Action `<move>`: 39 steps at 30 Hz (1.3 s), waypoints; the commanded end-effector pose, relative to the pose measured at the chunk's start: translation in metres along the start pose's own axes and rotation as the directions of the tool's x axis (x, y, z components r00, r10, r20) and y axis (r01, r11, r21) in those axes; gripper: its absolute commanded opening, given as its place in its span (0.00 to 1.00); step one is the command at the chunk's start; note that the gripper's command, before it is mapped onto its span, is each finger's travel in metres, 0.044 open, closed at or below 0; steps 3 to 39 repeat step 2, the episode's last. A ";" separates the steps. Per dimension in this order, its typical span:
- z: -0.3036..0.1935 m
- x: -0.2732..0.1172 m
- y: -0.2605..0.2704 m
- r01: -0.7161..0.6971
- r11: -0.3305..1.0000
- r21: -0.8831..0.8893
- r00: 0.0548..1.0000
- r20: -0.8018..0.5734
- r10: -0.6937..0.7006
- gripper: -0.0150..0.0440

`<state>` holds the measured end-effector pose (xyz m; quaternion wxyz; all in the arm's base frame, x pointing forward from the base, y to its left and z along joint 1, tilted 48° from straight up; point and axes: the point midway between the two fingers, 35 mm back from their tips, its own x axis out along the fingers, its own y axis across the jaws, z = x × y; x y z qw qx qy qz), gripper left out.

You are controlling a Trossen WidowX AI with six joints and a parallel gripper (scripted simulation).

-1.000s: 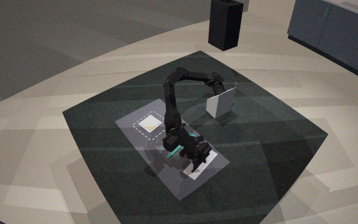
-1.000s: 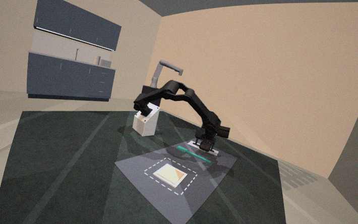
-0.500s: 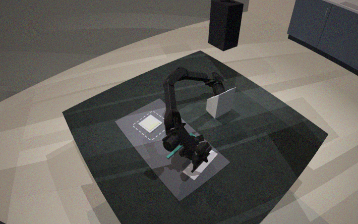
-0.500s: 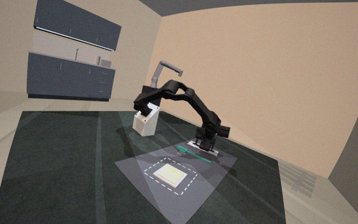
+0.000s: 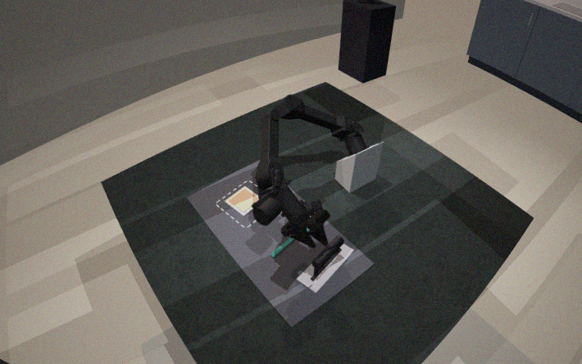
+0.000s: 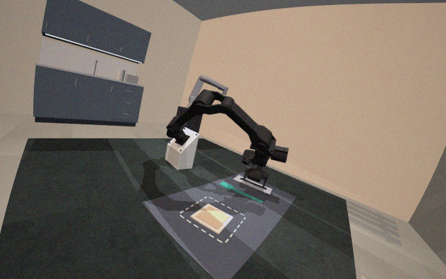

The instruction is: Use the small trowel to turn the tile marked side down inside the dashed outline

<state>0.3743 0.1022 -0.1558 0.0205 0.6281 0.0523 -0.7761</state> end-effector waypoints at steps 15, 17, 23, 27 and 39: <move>0.037 -0.048 -0.046 0.006 1.000 -0.009 1.000 -0.003 -0.006 0.76; 0.037 -0.048 -0.046 0.006 1.000 -0.009 1.000 -0.003 -0.006 0.76; 0.037 -0.048 -0.046 0.006 1.000 -0.009 1.000 -0.003 -0.006 0.76; 0.037 -0.048 -0.046 0.006 1.000 -0.009 1.000 -0.003 -0.006 0.76; 0.037 -0.048 -0.046 0.006 1.000 -0.009 1.000 -0.003 -0.006 0.76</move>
